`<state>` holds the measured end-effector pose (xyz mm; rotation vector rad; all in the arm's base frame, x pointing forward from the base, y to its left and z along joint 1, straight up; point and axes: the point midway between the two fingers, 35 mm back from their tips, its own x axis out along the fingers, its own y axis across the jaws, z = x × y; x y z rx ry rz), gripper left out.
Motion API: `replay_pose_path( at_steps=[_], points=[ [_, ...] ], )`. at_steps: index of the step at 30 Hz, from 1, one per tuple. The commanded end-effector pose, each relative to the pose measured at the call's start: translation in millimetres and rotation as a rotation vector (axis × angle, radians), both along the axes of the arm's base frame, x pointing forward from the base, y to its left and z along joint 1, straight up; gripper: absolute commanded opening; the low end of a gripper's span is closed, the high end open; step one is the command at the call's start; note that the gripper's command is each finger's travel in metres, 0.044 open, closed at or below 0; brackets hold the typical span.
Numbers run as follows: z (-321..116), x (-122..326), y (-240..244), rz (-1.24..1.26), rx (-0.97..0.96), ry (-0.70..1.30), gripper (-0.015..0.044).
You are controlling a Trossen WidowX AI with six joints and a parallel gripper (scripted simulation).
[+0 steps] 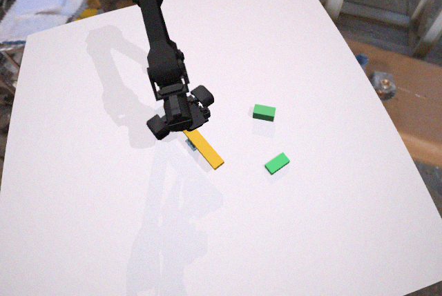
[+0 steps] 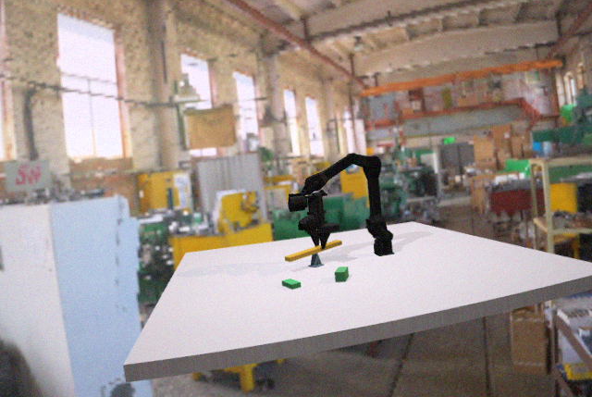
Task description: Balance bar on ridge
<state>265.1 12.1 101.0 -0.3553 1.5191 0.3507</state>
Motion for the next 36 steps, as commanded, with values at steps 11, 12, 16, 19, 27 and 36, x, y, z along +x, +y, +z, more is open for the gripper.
replay_pose_path(
  at_steps=[11,12,16,19,27,36],
  points=[
    [-2.0,0.0,-0.2,-0.004,-0.001,0.0,0.0],
    [-2.1,0.0,-0.2,-0.004,-0.001,0.0,0.0],
    [-2.4,-0.1,-0.2,-0.004,-0.001,0.001,0.0],
    [-2.7,-0.1,-0.2,-0.004,-0.001,0.001,0.0],
    [-3.4,-0.2,-0.2,-0.004,-0.001,0.001,0.0],
    [-4.1,-0.4,-0.3,-0.004,-0.001,0.001,0.0]
  ],
)
